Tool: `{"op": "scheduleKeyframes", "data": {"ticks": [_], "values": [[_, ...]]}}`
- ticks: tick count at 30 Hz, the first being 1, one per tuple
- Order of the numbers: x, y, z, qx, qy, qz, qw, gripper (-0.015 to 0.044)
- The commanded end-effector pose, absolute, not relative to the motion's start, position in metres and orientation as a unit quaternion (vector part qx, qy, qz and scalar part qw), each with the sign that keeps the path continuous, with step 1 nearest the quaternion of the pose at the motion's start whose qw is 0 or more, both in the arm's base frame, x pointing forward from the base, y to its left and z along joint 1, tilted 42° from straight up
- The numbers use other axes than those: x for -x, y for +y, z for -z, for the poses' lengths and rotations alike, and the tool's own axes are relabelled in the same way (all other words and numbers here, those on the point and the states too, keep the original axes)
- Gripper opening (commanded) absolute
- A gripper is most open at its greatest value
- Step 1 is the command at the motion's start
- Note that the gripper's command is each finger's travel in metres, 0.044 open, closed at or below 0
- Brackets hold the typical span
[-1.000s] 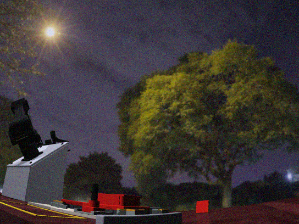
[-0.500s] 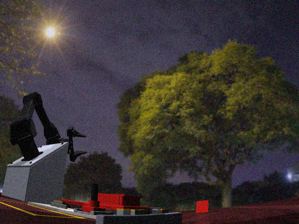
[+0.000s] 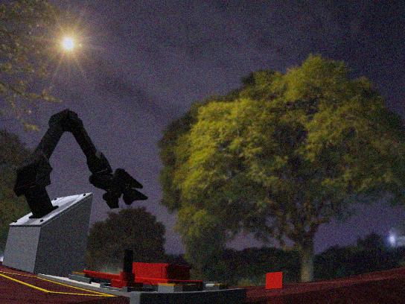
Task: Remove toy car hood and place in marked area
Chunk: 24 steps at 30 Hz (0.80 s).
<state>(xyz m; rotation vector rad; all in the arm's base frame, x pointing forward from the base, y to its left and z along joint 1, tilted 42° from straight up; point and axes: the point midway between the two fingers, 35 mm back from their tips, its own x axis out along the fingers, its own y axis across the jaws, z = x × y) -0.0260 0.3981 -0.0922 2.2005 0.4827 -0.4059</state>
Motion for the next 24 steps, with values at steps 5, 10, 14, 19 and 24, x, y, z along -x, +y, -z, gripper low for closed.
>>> {"op": "scheduleKeyframes", "data": {"ticks": [5,10,14,19,24], "values": [[-0.052,0.383,0.083,-0.934,0.061,0.258,0.24,0.044],[-0.107,0.363,0.076,-0.948,-0.051,0.297,0.104,0.044],[-0.149,0.341,0.071,-0.94,-0.142,0.311,0.0,0.044],[-0.189,0.312,0.066,-0.913,-0.241,0.308,-0.113,0.044],[-0.229,0.277,0.062,-0.858,-0.355,0.267,-0.258,0.044]]}}
